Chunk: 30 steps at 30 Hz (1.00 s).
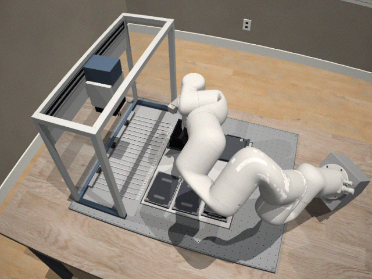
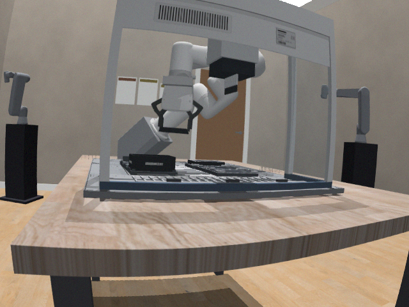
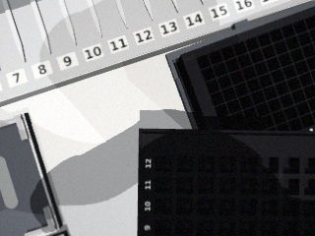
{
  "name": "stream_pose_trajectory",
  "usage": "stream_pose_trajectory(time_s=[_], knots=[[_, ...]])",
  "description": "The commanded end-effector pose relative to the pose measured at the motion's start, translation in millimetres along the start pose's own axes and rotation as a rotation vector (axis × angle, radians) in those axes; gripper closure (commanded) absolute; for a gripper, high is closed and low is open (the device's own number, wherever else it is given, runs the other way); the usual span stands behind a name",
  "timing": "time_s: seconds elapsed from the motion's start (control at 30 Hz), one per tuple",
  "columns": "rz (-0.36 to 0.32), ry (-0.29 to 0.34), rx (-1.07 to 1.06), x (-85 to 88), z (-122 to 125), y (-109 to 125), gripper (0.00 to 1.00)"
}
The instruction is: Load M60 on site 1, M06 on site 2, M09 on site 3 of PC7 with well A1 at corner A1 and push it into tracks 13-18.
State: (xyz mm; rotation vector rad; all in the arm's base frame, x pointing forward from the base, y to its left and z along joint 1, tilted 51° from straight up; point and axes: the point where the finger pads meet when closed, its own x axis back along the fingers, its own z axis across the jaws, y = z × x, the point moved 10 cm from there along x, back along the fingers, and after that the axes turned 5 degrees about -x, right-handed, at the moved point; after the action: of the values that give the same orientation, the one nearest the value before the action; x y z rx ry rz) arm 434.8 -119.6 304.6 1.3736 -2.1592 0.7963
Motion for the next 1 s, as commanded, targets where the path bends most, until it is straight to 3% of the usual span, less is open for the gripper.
stream_pose_trajectory(time_s=[0.0, 0.1, 0.5, 0.77, 0.97], knots=[[0.008, -0.028, 0.212, -0.3, 31, -4, 1.0], [0.009, -0.028, 0.312, -0.8, 46, -5, 1.0], [0.009, -0.027, 0.315, -2.3, 95, -9, 1.0], [0.009, -0.027, 0.315, -2.3, 95, -9, 1.0], [0.011, -0.027, 0.448, -2.3, 95, -9, 1.0]])
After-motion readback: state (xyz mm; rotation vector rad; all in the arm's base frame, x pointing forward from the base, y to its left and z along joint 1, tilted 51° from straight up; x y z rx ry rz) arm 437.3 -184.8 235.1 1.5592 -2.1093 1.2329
